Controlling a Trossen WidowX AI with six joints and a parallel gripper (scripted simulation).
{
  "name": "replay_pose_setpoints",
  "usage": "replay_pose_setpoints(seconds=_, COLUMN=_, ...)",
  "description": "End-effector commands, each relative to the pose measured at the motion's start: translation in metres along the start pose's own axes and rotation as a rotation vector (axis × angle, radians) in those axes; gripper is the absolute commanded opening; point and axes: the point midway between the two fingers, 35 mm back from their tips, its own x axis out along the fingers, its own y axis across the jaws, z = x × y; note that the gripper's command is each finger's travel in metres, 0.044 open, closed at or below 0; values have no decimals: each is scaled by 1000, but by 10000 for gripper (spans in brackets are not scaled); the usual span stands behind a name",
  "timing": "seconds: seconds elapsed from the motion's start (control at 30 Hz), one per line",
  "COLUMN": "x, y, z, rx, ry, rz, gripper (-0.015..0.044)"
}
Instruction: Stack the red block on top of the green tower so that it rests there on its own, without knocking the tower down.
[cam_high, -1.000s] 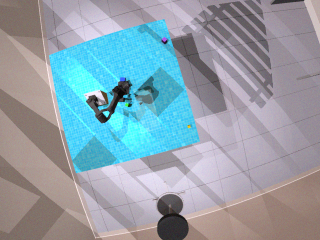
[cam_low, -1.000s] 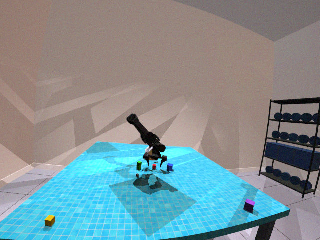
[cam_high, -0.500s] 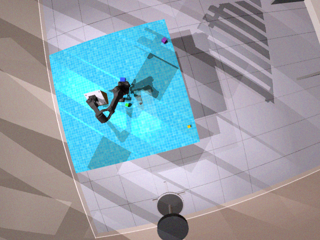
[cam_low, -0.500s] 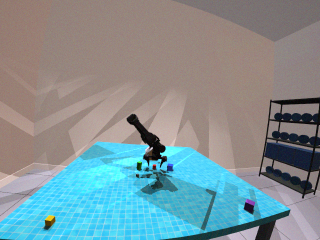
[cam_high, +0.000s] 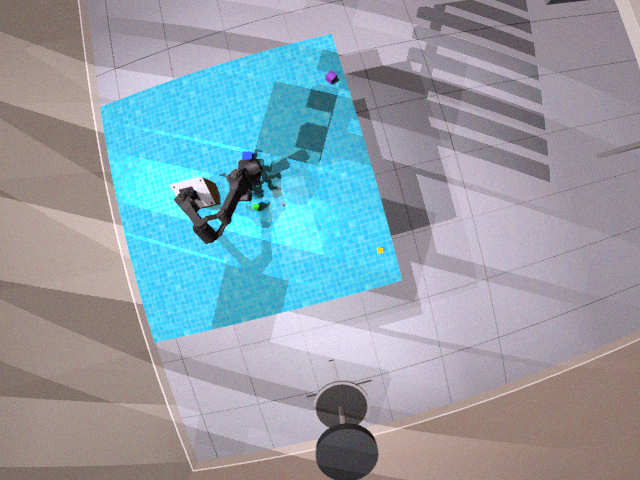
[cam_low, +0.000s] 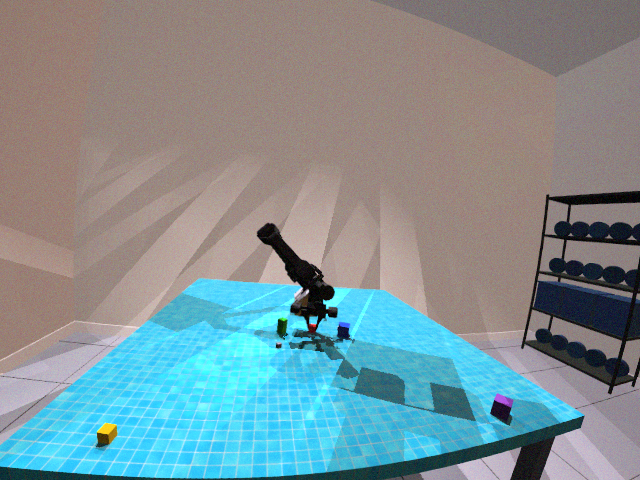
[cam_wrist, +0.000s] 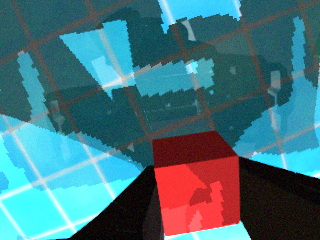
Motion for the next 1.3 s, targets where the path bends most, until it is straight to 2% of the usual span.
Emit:
replay_pose_setpoints(seconds=0.0, x=0, y=0, z=0, rx=-2, ry=0, rz=-1, gripper=65)
replay_pose_setpoints(seconds=0.07, x=0, y=0, z=0, rx=-2, ry=0, rz=-1, gripper=52)
replay_pose_setpoints(seconds=0.13, x=-2, y=0, z=0, rx=-3, ry=0, rz=-1, gripper=0)
replay_pose_setpoints(seconds=0.97, x=-114, y=2, z=0, rx=-7, ry=1, rz=1, gripper=0)
replay_pose_setpoints(seconds=1.27, x=-119, y=1, z=0, rx=-8, ry=0, rz=0, gripper=0)
